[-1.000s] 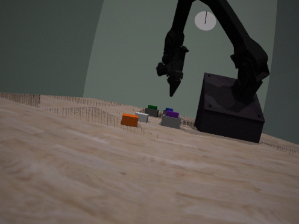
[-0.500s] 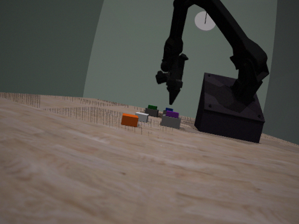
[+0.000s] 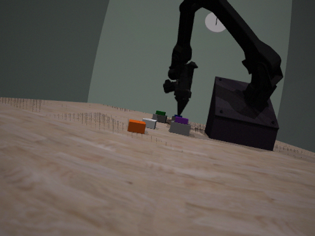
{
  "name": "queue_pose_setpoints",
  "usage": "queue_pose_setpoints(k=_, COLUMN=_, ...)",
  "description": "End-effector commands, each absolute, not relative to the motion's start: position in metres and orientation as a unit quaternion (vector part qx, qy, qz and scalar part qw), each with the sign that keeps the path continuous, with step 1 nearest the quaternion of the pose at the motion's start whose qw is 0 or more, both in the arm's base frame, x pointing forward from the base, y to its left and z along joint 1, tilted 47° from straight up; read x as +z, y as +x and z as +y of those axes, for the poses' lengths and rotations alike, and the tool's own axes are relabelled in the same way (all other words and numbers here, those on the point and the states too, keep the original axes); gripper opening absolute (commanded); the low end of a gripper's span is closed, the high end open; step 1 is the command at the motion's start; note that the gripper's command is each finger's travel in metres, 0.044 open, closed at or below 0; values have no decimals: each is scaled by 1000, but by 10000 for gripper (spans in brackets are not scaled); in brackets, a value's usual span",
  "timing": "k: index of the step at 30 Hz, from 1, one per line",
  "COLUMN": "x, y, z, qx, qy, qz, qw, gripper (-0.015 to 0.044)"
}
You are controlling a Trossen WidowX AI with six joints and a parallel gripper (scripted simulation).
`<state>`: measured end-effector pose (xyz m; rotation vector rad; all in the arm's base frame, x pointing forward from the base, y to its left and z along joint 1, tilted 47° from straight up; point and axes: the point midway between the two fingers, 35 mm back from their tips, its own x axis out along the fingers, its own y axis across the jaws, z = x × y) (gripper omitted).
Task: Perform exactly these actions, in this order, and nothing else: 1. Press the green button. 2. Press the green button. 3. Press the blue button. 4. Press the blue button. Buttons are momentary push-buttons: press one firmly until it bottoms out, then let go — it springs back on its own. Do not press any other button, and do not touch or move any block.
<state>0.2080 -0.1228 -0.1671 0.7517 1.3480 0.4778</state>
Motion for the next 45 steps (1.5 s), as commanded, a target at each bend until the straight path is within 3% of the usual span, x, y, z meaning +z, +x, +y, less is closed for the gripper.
queue_pose_setpoints(k=1, x=-168, y=209, z=-121, qx=213, qy=339, qz=601, qw=692, gripper=20)
queue_pose_setpoints(k=20, x=-146, y=203, z=-144, qx=212, qy=339, qz=601, qw=692, gripper=20)
queue_pose_setpoints(k=45, x=-165, y=209, z=-124, qx=212, qy=339, qz=601, qw=692, gripper=20)
